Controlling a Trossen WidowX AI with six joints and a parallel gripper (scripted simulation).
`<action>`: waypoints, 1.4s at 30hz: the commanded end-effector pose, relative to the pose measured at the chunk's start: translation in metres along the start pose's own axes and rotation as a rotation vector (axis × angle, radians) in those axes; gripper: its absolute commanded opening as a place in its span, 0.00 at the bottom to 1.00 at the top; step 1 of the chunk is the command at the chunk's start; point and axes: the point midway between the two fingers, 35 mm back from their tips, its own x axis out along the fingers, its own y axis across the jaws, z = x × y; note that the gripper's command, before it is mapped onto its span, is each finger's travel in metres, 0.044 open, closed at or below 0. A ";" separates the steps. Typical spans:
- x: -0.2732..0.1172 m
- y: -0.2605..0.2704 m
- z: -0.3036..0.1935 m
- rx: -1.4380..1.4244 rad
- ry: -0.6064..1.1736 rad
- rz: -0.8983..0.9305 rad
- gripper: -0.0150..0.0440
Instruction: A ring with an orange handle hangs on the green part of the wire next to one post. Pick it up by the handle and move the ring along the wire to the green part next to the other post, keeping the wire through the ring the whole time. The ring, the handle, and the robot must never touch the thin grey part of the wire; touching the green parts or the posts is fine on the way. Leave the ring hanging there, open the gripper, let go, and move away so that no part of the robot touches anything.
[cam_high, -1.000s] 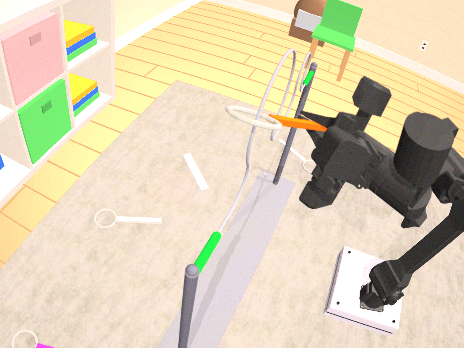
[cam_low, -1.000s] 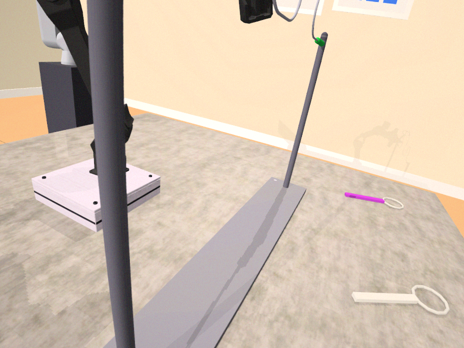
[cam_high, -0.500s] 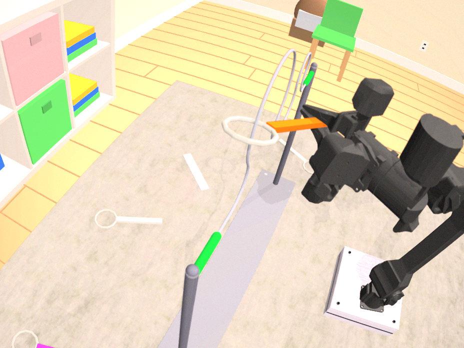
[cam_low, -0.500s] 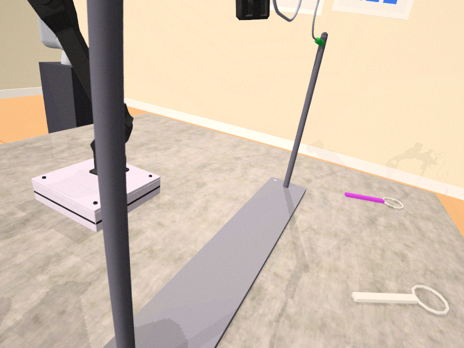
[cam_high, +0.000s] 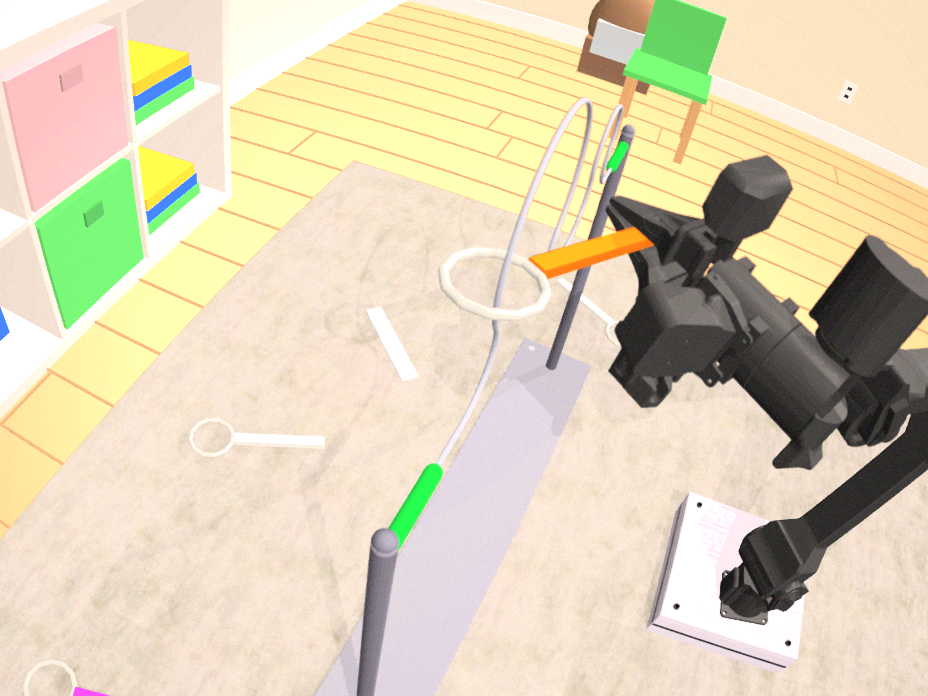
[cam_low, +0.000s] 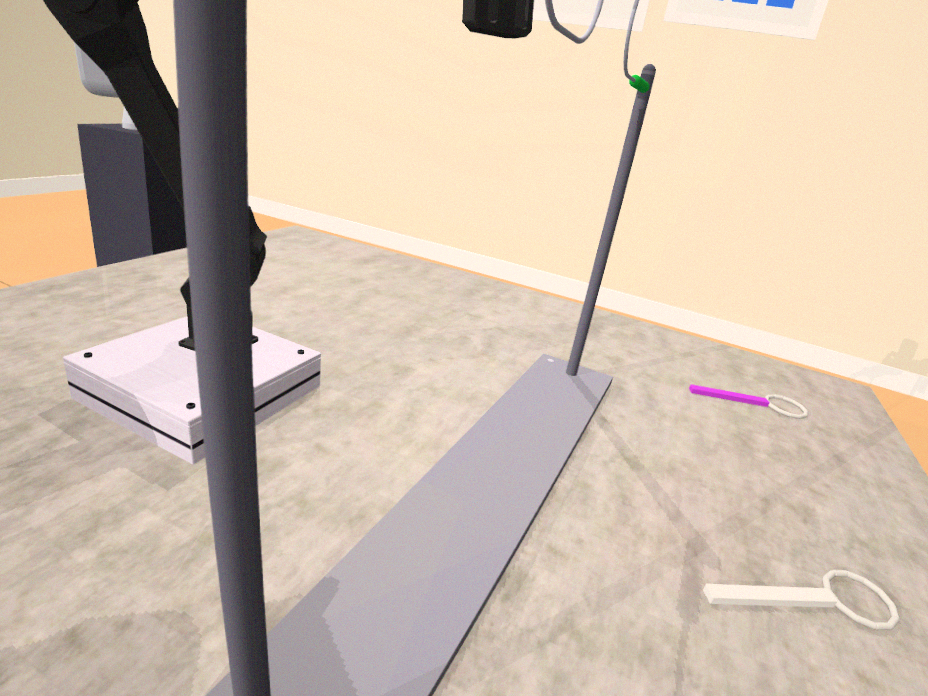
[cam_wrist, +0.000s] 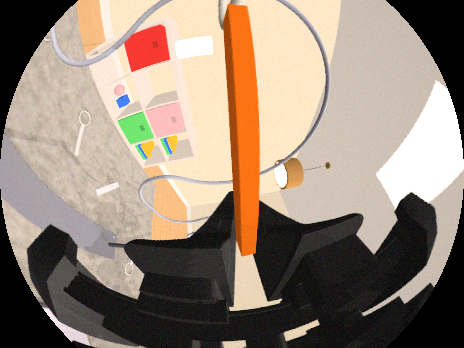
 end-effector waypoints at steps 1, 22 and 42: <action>-0.001 -0.005 -0.003 -0.026 -0.007 -0.027 0.00; -0.001 -0.015 -0.002 -0.254 -0.033 -0.150 0.00; -0.001 -0.022 0.000 -0.451 -0.054 -0.256 0.00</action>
